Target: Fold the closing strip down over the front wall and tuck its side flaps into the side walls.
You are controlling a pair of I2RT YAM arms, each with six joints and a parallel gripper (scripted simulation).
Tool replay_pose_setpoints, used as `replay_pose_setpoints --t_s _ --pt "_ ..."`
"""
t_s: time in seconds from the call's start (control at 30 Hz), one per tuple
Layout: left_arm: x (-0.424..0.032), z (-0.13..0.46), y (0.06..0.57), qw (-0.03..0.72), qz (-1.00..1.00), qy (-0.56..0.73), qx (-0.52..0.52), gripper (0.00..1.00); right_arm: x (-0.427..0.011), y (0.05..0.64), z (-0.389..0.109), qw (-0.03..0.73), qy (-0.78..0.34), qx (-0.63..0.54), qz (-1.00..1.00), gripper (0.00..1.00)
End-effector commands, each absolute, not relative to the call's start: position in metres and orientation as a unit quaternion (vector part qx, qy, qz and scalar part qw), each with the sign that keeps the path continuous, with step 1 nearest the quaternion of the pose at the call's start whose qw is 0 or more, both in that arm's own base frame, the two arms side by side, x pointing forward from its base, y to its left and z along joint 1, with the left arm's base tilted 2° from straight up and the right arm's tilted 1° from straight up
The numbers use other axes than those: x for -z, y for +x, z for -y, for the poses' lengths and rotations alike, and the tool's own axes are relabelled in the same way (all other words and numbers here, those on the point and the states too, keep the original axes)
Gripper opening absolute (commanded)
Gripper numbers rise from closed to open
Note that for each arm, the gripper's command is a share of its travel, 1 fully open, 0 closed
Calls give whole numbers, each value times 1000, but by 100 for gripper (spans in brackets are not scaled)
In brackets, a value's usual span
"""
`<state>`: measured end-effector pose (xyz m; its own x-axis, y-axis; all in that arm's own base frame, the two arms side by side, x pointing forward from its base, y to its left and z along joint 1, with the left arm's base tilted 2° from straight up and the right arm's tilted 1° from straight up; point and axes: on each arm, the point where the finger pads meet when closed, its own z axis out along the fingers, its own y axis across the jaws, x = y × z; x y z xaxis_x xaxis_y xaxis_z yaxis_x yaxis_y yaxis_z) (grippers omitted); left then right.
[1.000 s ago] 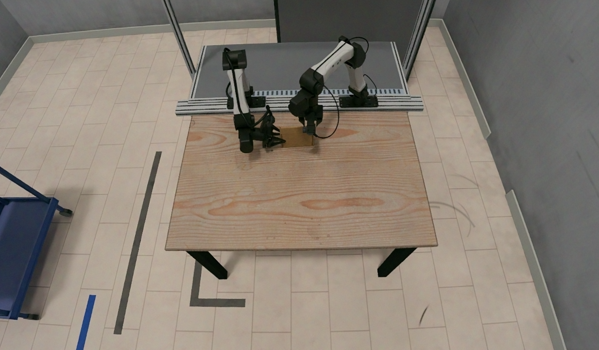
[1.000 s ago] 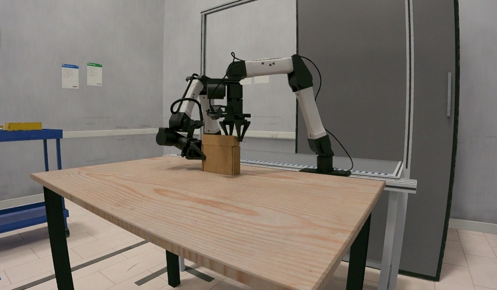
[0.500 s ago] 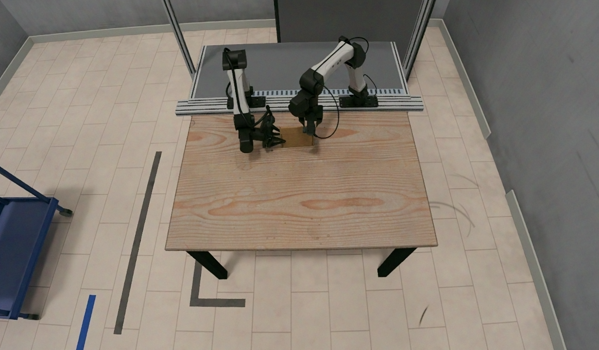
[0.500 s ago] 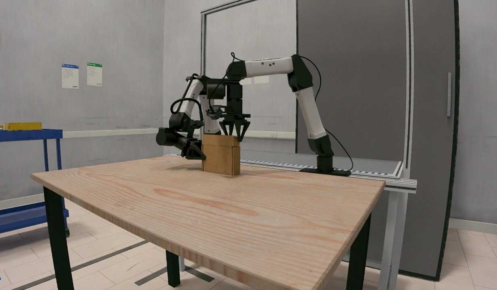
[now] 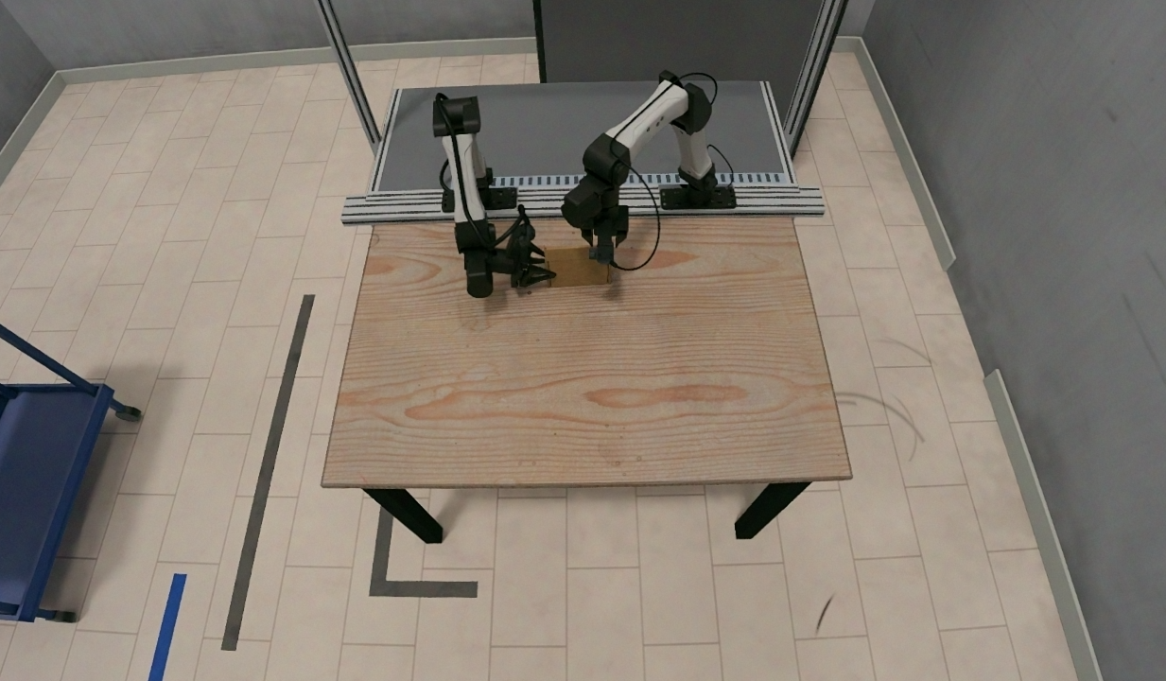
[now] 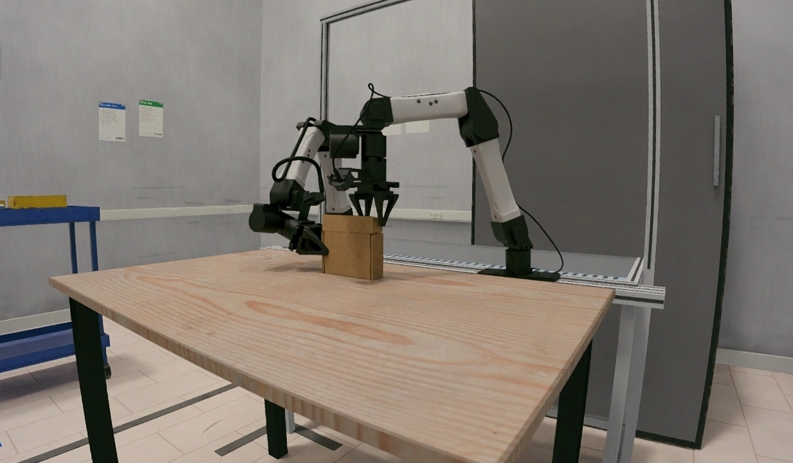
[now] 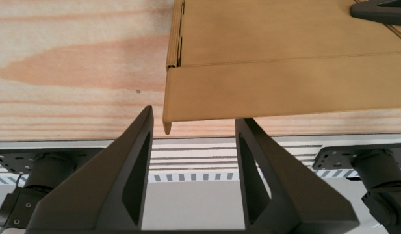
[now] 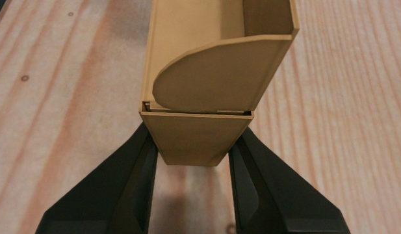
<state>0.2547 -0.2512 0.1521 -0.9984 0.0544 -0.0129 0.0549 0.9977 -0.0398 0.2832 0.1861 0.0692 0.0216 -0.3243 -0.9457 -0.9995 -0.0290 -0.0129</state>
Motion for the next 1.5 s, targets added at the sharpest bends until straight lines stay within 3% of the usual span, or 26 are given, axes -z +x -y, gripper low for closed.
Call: replay_pose_setpoints --t_s 0.0,1.47 --pt "-155 248 260 8 -999 24 19 54 -71 285 -185 412 -586 -409 -565 45" --pt "-154 248 264 7 -999 25 20 54 -71 285 -185 412 -586 -409 -565 45"
